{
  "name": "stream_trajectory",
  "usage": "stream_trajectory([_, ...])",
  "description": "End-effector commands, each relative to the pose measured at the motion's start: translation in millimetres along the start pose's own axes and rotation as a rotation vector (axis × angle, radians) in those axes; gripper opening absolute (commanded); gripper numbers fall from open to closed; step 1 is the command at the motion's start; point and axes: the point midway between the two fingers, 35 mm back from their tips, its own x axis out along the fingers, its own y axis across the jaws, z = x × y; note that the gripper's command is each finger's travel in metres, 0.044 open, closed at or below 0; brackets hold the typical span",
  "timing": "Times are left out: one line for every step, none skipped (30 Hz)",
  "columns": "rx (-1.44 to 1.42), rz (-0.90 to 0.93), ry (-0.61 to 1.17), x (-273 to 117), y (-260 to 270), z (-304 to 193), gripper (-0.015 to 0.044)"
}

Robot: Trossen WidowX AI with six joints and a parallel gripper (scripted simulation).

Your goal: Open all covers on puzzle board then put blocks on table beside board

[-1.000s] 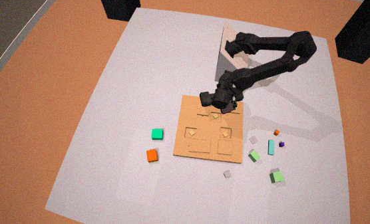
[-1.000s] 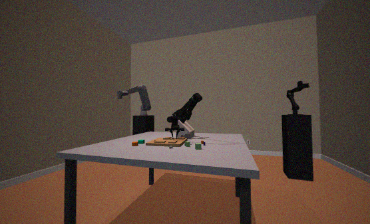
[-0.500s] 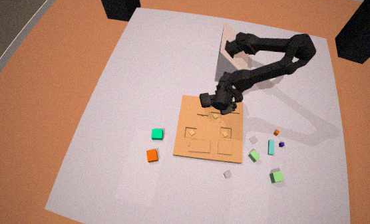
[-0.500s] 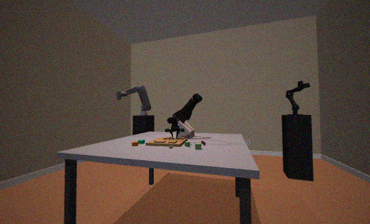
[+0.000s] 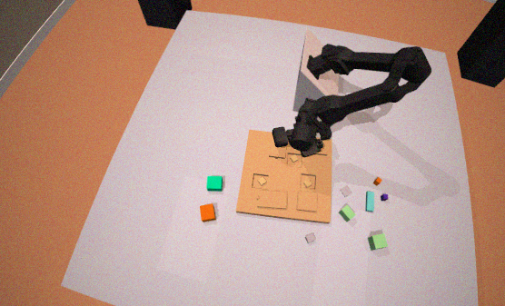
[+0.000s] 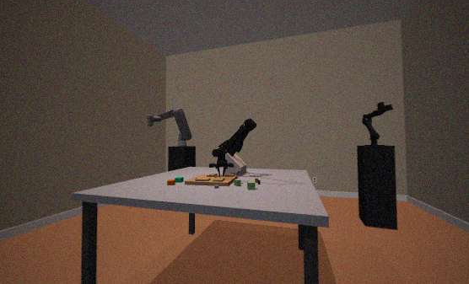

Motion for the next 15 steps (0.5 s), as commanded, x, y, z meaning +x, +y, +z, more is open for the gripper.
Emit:
stream_trajectory([0.0,0.0,0.0,-1.0,-0.1,0.2,0.008])
stream_trajectory([0.0,0.0,0.0,-2.0,-0.3,0.2,0.008])
stream_trajectory([0.0,-0.001,0.0,-3.2,-0.4,0.3,0.008])
stream_trajectory([0.0,-0.001,0.0,-4.4,-0.5,0.3,0.008])
stream_trajectory([0.0,-0.001,0.0,-5.6,-0.7,0.4,0.008])
stream_trajectory([0.001,-0.001,0.0,-6.9,-0.8,0.4,0.008])
stream_trajectory([0.001,-0.001,0.001,-8.1,-0.9,0.5,0.008])
stream_trajectory([0.001,-0.001,0.001,-9.3,-1.0,0.5,0.008])
stream_trajectory([0.001,-0.001,0.001,-10.6,-1.1,0.5,0.008])
stream_trajectory([0.001,-0.001,0.001,-11.8,-1.2,0.5,0.008])
stream_trajectory([0.001,-0.001,0.001,-13.0,-1.3,0.5,0.008])
stream_trajectory([0.002,-0.001,0.001,-14.3,-1.4,0.6,0.008])
stream_trajectory([0.002,-0.001,0.001,-15.5,-1.4,0.6,0.008])
stream_trajectory([0.002,-0.001,0.001,-16.8,-1.5,0.6,0.008])
stream_trajectory([0.002,-0.001,0.001,-18.0,-1.5,0.6,0.008])
